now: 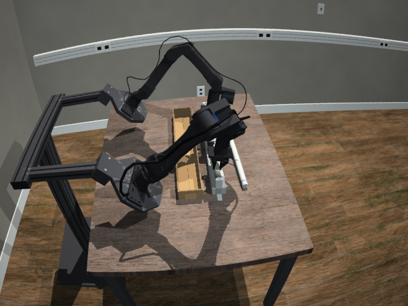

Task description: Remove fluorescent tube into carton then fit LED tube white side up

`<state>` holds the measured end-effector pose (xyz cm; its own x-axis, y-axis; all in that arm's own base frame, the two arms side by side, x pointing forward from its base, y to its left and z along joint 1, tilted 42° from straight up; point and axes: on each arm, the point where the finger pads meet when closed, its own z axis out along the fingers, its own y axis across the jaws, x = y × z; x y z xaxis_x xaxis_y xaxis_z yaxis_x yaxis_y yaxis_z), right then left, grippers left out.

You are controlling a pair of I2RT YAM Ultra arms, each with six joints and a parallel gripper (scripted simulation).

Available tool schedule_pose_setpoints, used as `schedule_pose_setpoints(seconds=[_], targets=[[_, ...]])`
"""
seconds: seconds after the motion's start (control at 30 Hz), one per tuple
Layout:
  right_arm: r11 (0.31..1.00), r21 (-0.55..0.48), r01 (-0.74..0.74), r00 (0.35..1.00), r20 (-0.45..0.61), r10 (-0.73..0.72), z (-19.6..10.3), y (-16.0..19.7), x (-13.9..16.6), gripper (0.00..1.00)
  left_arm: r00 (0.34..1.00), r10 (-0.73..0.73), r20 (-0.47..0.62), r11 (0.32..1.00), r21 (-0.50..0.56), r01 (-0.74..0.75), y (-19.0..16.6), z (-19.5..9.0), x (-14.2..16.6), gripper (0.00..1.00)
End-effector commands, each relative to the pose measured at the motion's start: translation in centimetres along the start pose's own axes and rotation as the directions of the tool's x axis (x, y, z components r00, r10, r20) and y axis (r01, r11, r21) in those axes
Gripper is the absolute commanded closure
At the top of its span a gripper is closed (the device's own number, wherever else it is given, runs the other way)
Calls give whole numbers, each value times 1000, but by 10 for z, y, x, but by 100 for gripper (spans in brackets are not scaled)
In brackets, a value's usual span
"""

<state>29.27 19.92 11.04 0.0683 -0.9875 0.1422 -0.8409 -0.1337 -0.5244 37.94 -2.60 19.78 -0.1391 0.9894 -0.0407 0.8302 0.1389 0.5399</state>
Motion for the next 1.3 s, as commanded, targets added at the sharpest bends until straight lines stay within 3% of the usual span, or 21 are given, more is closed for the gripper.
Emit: schedule_pose_setpoints(seconds=[0.0,0.43,0.6,1.27], targets=[[999,36,1,999,37,-2,-12,-4,-8,89,999,20,25,999,-47,-18,6,-14,-8,89],[999,46,7,999,36,-8,-10,0,-7,89,1000,19,24,999,-51,-18,1,-9,-7,89],[999,47,12,999,46,-14,-12,-1,-10,89,999,18,36,995,-95,-14,15,-22,-10,89],[999,50,-7,999,40,5,-26,-7,-8,89,1000,5,28,998,-64,-3,7,-27,-8,89]])
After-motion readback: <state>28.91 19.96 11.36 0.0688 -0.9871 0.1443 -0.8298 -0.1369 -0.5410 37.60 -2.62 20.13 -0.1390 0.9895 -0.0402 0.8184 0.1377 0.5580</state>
